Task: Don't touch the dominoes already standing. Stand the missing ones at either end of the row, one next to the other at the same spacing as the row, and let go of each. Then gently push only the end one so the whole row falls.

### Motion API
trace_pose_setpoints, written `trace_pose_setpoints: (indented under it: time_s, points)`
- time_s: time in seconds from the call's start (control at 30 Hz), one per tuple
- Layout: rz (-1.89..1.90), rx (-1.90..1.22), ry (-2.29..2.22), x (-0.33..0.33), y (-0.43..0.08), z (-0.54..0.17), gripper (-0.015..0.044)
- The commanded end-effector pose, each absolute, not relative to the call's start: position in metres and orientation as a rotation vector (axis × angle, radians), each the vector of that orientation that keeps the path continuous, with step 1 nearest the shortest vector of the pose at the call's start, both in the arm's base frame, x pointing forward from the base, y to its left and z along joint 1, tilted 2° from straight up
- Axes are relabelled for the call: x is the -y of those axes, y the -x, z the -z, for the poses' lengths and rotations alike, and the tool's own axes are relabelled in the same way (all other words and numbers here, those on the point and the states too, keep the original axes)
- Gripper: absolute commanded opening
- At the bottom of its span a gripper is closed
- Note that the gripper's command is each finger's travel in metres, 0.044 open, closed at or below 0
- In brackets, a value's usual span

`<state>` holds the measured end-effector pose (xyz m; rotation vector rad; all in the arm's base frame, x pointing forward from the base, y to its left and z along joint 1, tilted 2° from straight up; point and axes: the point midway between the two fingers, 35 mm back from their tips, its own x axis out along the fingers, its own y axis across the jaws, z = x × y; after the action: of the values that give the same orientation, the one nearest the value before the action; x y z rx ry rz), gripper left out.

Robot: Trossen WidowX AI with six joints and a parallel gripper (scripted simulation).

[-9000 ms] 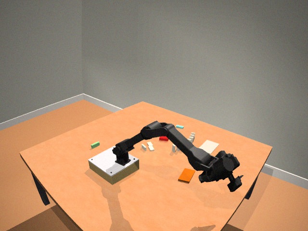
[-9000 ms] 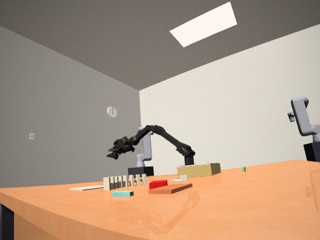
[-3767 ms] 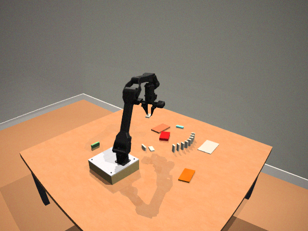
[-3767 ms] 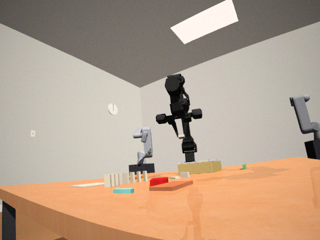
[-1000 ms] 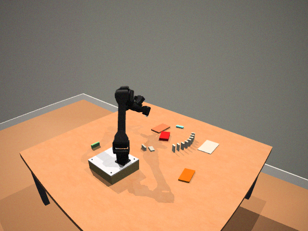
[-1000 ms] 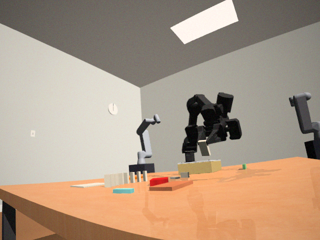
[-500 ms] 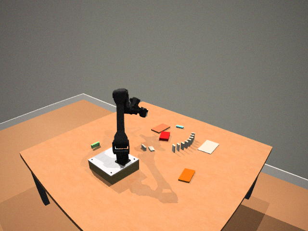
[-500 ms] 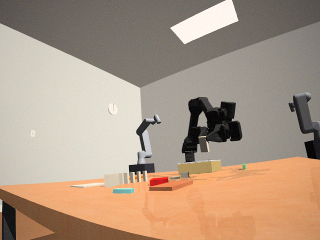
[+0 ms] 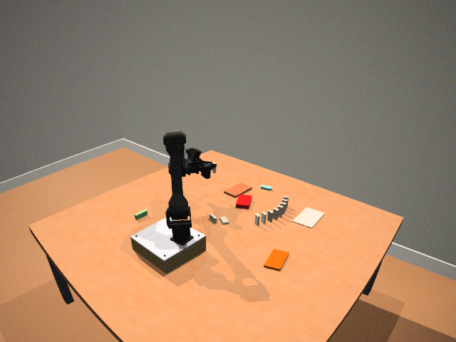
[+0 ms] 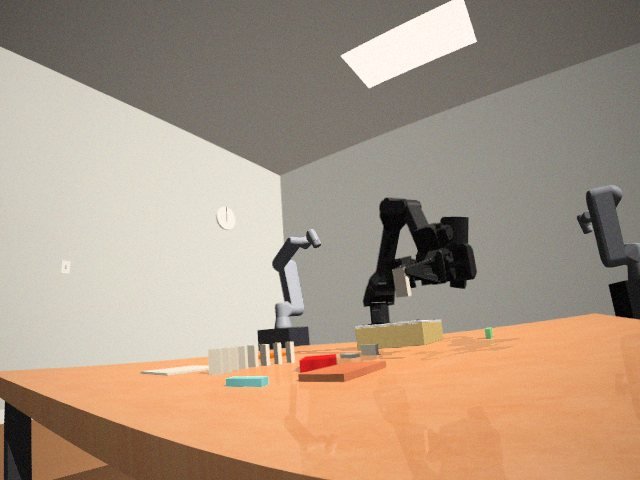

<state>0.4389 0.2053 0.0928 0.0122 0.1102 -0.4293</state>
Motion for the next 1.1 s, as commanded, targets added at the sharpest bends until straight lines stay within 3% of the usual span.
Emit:
trace_pose_setpoints:
  time_s: [0.0, 0.23, 1.07]
  points:
    - [0.470, -0.069, -0.018, -0.197, -0.421, -0.094, 0.0107]
    - [0.530, -0.018, -0.041, -0.184, -0.396, -0.096, 0.0107]
    - [0.531, -0.017, -0.042, -0.186, -0.398, -0.075, 0.0107]
